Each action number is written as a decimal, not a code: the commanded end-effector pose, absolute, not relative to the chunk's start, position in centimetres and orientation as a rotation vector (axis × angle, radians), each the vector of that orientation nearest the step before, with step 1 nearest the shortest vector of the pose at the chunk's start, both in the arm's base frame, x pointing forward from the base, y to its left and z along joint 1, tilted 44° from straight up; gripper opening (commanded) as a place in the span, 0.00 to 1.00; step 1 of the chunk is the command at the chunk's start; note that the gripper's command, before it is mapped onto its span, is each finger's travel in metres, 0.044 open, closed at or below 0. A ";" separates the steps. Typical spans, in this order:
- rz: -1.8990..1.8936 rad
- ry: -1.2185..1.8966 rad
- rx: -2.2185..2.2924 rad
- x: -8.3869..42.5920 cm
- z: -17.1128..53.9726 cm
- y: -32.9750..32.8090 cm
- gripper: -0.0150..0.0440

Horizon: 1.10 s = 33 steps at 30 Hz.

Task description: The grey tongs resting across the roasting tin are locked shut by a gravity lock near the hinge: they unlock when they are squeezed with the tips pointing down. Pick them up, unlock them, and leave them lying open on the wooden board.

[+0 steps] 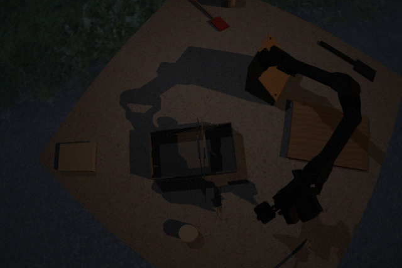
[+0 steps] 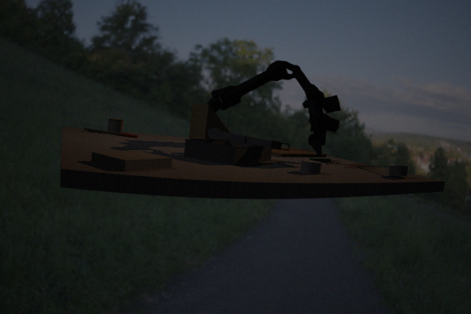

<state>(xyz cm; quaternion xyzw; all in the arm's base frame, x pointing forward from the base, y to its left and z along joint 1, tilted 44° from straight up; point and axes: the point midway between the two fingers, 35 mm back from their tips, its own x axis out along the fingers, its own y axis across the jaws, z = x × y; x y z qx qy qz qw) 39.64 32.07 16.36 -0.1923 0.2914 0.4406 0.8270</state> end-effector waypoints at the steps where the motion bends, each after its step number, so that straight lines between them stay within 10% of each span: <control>1: 0.939 0.753 -0.434 41.9 12.1 27.1 1.00; 33: 1.140 1.223 0.012 38.6 -3.1 5.5 1.00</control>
